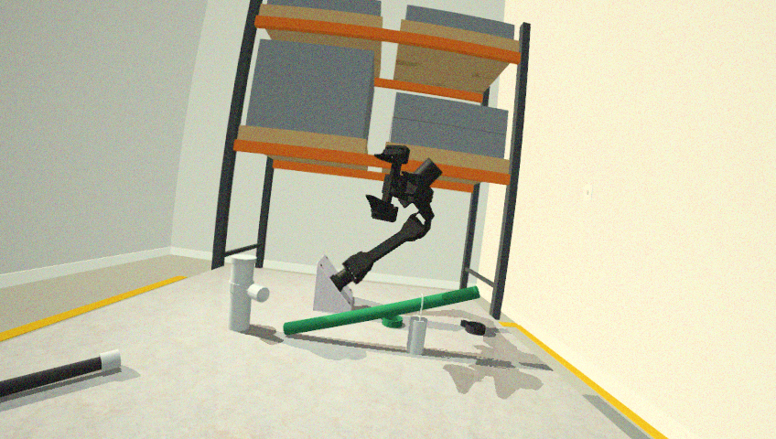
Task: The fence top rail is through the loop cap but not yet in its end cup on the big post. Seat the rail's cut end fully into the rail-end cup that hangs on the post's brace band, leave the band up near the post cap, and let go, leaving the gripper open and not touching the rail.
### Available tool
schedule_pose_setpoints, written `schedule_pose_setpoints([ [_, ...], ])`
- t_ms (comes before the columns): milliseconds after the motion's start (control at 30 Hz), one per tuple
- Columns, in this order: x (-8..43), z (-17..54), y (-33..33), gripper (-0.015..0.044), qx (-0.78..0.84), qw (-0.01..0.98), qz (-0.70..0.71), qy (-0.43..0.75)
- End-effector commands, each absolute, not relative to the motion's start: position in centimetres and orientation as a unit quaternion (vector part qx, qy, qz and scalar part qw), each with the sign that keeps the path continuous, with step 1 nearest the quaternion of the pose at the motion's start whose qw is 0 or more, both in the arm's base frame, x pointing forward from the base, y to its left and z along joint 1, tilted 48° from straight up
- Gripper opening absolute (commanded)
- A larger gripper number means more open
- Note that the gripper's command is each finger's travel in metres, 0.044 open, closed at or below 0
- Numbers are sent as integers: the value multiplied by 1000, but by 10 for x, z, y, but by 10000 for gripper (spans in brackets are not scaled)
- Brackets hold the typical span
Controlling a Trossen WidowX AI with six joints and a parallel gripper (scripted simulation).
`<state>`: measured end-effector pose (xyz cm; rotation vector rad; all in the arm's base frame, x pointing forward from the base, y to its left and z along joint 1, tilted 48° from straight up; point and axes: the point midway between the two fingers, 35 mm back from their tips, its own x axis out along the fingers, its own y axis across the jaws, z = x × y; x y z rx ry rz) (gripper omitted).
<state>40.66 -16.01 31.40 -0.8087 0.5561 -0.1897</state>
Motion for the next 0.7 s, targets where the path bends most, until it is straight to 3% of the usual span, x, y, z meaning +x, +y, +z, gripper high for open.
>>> schedule_pose_setpoints([
  [0, 396, 261, -164, 440, -335, 882, -22, 330],
  [333, 323, 138, -144, 440, -49, 863, 165, 476],
  [533, 266, 117, -110, 440, 283, 795, 237, 481],
  [667, 262, 119, -107, 440, 326, 782, 240, 474],
])
